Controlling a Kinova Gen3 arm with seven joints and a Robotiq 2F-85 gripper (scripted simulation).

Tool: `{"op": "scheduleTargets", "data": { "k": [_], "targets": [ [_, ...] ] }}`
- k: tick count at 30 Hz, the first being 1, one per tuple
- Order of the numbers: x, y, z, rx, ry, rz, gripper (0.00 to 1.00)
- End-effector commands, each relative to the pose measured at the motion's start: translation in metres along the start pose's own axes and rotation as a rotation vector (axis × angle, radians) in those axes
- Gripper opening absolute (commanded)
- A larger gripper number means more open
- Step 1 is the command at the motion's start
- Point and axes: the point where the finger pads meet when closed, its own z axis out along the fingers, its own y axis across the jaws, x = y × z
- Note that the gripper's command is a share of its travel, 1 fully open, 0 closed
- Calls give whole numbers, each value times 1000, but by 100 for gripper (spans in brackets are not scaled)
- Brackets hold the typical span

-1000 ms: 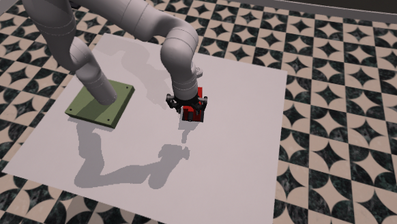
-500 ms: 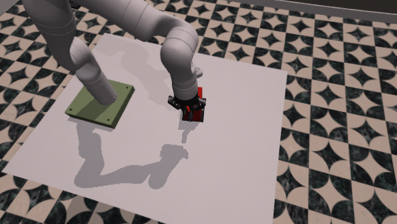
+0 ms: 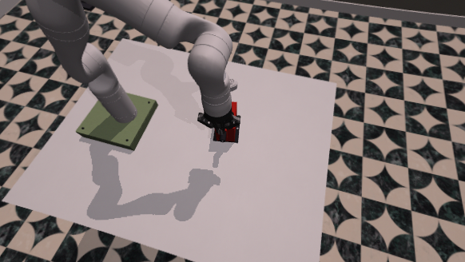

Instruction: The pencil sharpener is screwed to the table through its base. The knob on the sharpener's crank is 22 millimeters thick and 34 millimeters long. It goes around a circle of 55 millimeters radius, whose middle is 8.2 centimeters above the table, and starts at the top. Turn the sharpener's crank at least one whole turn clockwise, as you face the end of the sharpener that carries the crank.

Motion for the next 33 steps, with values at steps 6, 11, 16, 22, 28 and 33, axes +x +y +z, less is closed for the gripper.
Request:
{"op": "scheduleTargets", "data": {
  "k": [6, 11, 16, 22, 28, 33],
  "targets": [
    [0, 0, -1, -2, -1, 0, 53],
    [0, 0, -1, -2, -1, 0, 53],
    [0, 0, -1, -2, -1, 0, 53],
    [0, 0, -1, -2, -1, 0, 53],
    [0, 0, -1, -2, -1, 0, 53],
    [0, 0, -1, -2, -1, 0, 53]
  ]
}}
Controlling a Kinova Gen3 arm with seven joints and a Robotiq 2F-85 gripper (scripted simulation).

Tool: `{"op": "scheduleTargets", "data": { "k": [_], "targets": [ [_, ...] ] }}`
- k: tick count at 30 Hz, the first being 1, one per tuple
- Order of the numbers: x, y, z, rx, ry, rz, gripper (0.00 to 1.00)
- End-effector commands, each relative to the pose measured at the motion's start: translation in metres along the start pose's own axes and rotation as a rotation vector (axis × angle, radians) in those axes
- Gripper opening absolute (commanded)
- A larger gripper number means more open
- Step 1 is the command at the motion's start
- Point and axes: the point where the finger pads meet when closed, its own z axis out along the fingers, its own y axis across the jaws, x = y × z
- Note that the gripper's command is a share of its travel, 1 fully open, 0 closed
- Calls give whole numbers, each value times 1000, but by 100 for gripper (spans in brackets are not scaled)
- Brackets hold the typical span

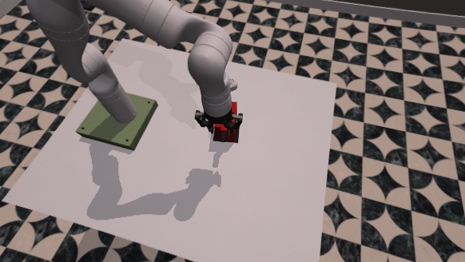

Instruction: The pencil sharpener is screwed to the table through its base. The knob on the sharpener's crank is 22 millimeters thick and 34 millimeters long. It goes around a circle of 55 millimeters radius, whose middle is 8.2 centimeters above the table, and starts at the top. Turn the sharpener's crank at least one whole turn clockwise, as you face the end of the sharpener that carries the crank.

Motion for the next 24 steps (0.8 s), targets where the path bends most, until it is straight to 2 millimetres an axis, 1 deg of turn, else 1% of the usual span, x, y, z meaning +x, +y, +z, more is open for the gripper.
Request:
{"op": "scheduleTargets", "data": {
  "k": [1, 15, 24],
  "targets": [
    [0, 0, -1, -2, -1, 0, 53],
    [0, 0, 1, -2, -1, 0, 53],
    [0, 1, 7, -2, -1, 0, 53]
  ]
}}
